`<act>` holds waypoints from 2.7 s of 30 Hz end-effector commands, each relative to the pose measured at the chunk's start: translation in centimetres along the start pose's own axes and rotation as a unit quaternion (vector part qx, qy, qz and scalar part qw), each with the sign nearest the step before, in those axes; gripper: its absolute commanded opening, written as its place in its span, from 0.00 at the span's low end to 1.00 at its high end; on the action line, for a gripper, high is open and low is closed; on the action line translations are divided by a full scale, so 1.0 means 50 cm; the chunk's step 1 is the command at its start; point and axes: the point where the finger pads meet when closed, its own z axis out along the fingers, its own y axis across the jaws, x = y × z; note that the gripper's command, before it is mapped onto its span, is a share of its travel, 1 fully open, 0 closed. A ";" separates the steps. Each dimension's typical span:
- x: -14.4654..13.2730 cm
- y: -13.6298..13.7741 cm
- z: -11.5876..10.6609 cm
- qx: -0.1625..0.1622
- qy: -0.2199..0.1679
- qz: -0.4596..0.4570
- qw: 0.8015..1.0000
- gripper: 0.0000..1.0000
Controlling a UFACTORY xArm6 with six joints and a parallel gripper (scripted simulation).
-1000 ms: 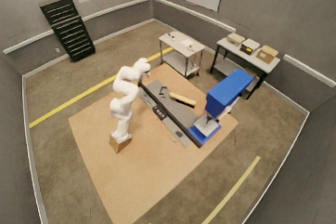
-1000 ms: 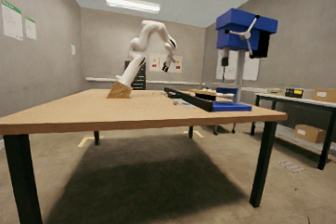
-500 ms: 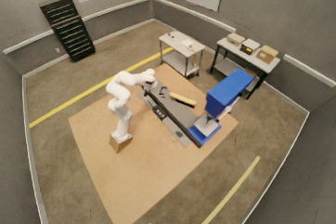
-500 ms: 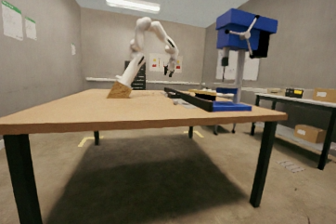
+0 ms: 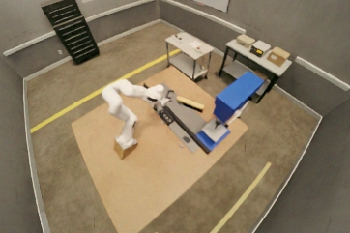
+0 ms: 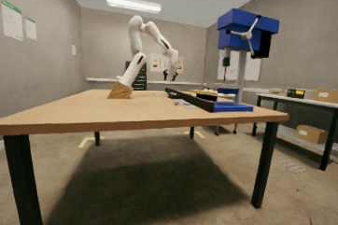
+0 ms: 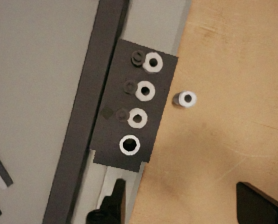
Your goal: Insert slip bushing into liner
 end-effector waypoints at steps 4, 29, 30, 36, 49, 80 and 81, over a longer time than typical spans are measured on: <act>0.128 0.078 0.040 0.053 0.025 0.099 0.993 1.00; 0.155 0.102 0.050 0.061 0.035 0.125 0.990 1.00; 0.155 0.102 0.050 0.061 0.035 0.125 0.990 1.00; 0.155 0.102 0.052 0.061 0.036 0.106 0.992 1.00; 0.156 0.096 0.082 0.048 0.053 -0.152 0.986 1.00; 0.157 0.092 0.126 0.018 0.069 -0.612 0.788 0.50; 0.157 0.092 0.126 0.018 0.069 -0.612 0.788 0.50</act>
